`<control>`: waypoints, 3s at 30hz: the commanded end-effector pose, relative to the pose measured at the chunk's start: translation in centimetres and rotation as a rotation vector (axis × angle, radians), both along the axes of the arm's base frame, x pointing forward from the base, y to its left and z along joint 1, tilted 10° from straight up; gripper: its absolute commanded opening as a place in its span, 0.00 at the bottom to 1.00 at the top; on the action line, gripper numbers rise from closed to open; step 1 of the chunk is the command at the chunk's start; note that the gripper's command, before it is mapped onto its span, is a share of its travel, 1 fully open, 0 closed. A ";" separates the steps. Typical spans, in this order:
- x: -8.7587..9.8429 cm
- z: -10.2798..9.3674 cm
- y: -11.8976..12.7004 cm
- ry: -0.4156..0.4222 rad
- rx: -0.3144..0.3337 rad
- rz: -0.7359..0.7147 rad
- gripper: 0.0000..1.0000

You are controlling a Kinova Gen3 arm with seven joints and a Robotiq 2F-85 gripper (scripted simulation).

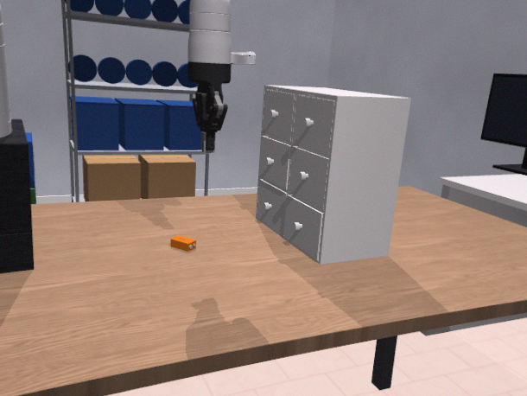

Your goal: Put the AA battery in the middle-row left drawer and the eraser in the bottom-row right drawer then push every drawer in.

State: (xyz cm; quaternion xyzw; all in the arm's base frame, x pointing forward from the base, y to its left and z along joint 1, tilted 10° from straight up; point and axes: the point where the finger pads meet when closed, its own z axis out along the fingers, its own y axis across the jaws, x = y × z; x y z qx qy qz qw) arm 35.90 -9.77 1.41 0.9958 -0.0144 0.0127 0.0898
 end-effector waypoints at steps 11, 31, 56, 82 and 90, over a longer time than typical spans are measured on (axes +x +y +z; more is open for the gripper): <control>0.0 0.2 0.2 0.014 -0.001 0.003 0.00; -0.1 0.3 0.2 0.021 -0.001 0.001 0.00; -0.1 0.3 0.2 0.021 -0.001 0.001 1.00; -0.1 0.3 0.2 0.021 -0.001 0.001 1.00; -0.1 0.3 0.2 0.021 -0.001 0.001 1.00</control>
